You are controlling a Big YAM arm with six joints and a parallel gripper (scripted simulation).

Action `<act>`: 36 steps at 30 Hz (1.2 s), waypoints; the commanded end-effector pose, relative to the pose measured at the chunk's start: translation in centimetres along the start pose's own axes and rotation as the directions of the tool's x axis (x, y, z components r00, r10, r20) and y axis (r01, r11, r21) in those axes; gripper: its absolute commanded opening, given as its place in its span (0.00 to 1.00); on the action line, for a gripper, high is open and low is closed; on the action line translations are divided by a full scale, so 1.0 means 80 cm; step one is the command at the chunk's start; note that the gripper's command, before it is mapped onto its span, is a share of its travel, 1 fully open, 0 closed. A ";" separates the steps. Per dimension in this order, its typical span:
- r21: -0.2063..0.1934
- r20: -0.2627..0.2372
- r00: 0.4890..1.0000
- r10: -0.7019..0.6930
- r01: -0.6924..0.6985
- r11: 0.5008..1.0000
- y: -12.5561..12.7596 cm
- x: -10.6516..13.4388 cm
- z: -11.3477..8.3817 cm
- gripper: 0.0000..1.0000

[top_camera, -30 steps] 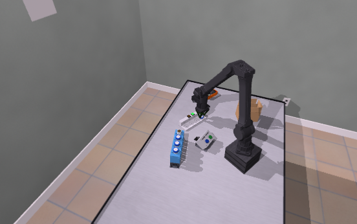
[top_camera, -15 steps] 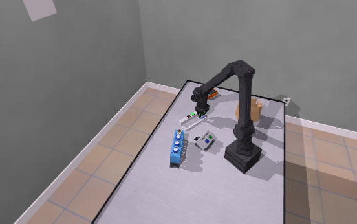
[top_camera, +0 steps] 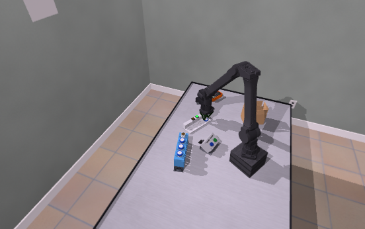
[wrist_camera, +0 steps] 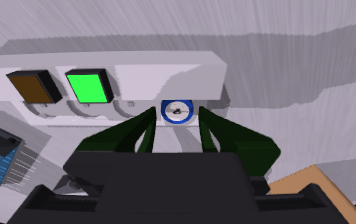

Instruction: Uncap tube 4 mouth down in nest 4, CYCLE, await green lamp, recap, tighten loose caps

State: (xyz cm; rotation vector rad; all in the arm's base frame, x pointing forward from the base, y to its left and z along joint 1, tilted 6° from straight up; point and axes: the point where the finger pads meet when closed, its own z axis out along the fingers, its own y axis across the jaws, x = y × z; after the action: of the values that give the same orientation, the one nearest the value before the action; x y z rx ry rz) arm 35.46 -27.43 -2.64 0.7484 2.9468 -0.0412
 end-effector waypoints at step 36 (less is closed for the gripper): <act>-0.001 -0.004 1.000 0.000 0.000 1.000 0.009 0.004 0.020 0.47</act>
State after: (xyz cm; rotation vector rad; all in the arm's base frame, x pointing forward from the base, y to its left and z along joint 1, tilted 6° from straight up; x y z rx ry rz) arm 35.39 -27.37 -3.40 0.7481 2.9457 -0.0420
